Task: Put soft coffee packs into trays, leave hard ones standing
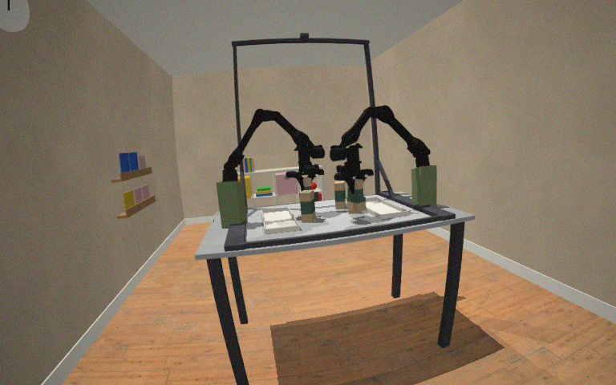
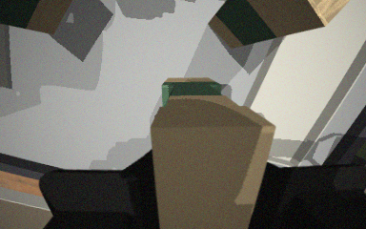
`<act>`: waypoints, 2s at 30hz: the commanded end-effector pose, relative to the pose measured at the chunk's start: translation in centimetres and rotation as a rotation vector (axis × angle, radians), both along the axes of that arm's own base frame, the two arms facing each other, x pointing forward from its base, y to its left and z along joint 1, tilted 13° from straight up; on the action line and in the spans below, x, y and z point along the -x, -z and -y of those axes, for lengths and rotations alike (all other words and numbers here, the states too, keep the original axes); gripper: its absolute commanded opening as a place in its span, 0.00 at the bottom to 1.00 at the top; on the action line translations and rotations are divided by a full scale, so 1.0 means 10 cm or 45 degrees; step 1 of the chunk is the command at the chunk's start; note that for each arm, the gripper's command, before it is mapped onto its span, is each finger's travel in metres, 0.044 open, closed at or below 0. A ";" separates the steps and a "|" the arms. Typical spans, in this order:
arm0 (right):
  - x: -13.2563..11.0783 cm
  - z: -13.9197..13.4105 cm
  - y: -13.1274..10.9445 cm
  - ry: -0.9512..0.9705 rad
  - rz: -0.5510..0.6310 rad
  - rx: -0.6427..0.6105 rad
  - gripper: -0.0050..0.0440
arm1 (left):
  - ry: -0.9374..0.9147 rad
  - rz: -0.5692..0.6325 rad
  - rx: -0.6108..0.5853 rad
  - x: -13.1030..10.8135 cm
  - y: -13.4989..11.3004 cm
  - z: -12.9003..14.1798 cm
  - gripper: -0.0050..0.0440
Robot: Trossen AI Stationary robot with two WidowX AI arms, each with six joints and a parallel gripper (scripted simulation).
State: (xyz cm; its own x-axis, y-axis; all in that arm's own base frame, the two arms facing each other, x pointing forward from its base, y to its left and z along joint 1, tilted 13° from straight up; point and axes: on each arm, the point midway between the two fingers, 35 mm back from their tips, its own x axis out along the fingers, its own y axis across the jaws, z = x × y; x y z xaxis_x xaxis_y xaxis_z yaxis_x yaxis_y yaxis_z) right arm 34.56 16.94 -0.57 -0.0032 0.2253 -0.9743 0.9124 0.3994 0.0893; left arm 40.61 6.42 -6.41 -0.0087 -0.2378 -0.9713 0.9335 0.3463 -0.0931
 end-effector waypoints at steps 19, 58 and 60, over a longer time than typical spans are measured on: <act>-0.08 -0.02 -0.16 0.000 0.056 -0.022 0.34 | 0.001 0.061 -0.015 -0.10 -0.17 -0.04 0.34; 0.50 0.12 -0.09 0.000 0.051 -0.021 0.34 | 0.001 0.058 -0.015 0.31 -0.16 -0.02 0.34; 0.54 0.12 -0.09 0.000 0.051 -0.021 0.34 | 0.001 0.058 -0.015 0.35 -0.16 -0.02 0.34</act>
